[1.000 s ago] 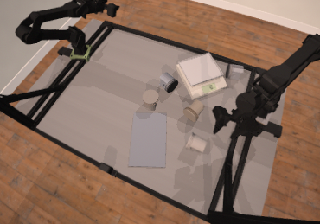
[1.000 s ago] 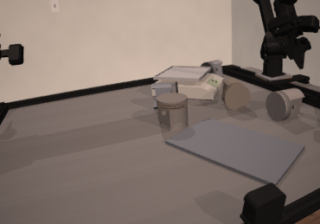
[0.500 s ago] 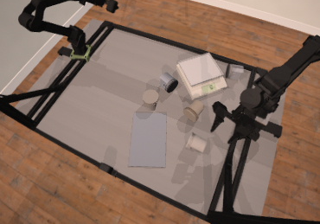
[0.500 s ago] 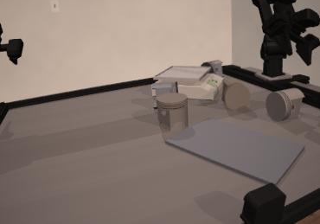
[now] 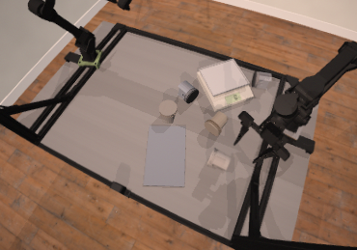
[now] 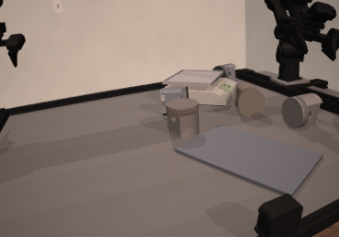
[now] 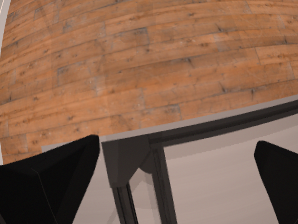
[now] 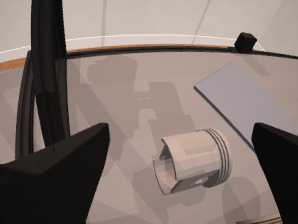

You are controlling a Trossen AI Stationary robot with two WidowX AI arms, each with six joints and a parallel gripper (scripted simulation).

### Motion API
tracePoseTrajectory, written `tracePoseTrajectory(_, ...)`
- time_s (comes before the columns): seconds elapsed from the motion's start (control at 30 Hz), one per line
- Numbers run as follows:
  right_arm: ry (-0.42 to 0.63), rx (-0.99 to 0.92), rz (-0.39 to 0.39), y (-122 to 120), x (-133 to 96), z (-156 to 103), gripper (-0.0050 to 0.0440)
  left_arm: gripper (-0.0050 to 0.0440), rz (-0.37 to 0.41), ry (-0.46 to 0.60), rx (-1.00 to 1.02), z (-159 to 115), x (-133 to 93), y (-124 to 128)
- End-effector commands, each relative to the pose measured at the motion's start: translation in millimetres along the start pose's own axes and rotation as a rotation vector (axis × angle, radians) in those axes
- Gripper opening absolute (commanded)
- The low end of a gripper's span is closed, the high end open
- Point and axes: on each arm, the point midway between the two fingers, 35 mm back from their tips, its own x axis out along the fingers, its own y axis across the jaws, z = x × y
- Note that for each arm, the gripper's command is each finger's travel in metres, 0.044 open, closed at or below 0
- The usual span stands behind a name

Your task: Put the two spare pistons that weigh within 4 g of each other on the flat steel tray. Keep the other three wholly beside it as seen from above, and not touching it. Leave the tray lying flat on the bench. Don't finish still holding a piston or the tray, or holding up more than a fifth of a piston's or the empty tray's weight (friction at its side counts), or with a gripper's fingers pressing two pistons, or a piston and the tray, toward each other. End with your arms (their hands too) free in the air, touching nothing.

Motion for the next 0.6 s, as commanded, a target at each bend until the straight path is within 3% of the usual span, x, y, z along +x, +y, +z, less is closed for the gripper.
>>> tracePoseTrajectory(0.0,-0.03,0.066,-0.004,2,1,-2,0.0378,0.044,-0.012,0.077,0.007,0,-4,-1)
tracePoseTrajectory(0.2,-0.104,0.204,-0.034,-9,-1,-1,0.0378,0.044,-0.022,0.187,0.009,-1,-14,-3)
tracePoseTrajectory(0.57,-0.14,0.379,-0.191,-50,-7,-20,0.0378,0.044,-0.031,0.276,0.011,-1,-14,-3)
